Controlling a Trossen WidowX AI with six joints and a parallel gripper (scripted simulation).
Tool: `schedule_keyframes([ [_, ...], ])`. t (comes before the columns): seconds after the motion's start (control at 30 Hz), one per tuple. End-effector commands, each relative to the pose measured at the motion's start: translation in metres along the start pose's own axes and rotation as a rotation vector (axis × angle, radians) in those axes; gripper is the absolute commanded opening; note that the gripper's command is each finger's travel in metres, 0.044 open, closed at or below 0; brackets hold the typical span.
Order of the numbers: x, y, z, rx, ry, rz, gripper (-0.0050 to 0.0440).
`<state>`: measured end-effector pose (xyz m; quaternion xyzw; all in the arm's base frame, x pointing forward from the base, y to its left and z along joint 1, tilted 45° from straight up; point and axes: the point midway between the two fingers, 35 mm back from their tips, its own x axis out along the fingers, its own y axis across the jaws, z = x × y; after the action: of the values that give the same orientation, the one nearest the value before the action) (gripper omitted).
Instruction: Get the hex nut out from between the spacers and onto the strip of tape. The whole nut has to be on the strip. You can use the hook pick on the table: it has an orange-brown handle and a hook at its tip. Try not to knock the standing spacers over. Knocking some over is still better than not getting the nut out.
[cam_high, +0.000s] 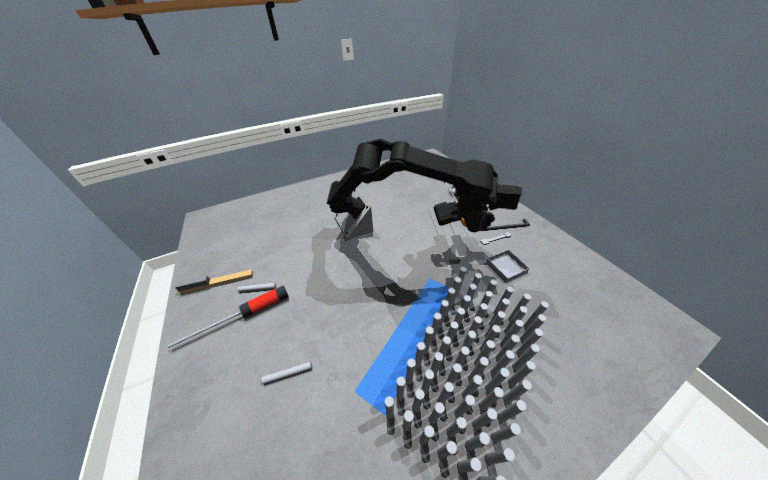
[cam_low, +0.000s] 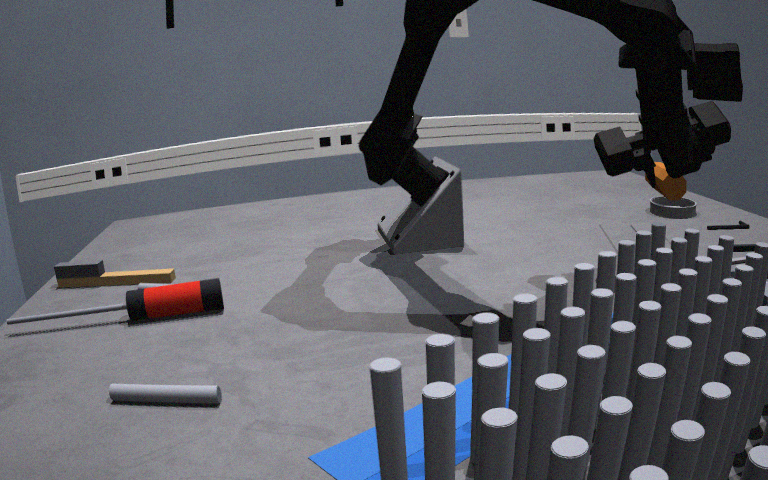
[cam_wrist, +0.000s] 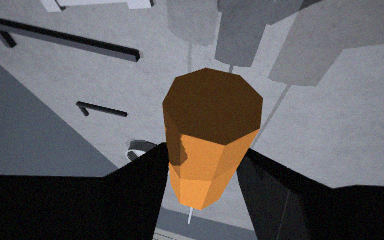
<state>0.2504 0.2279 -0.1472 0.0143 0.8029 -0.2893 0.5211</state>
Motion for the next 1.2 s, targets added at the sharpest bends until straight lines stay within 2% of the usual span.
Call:
schedule_keyframes([
  [0.0, -0.001, 0.003, 0.002, -0.014, -0.008, 0.018, -0.005],
  [1.17, 0.043, -0.014, 0.028, -0.013, -0.005, 0.011, -0.005],
])
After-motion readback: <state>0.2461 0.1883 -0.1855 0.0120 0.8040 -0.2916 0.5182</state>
